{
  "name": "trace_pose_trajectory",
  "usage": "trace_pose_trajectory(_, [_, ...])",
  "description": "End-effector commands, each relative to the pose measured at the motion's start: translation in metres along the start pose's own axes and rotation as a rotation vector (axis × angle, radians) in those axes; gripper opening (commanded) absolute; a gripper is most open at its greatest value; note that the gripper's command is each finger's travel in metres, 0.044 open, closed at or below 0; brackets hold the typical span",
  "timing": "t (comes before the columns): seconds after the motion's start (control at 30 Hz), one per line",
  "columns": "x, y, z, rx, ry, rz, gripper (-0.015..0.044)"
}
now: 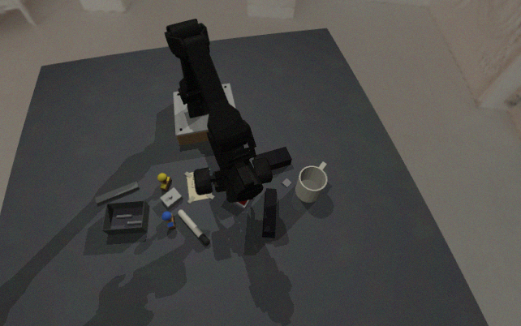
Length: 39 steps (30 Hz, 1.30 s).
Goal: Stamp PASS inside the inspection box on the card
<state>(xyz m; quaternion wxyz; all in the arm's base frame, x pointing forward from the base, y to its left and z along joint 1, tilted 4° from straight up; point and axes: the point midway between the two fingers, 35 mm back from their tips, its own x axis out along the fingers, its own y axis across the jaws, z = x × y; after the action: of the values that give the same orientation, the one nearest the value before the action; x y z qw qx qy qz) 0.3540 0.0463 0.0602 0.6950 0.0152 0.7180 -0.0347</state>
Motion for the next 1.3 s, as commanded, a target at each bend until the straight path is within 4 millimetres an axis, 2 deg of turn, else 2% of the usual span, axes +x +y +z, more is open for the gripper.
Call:
trace_pose_trajectory(0.0, [-0.003,0.018,-0.016,0.004,-0.007,0.007,0.0])
trace_pose_trajectory(0.13, [-0.002,0.03,-0.027,0.004,-0.006,0.008,0.0])
trace_pose_trajectory(1.27, [0.018,0.031,-0.026,0.002,-0.006,0.007,0.0])
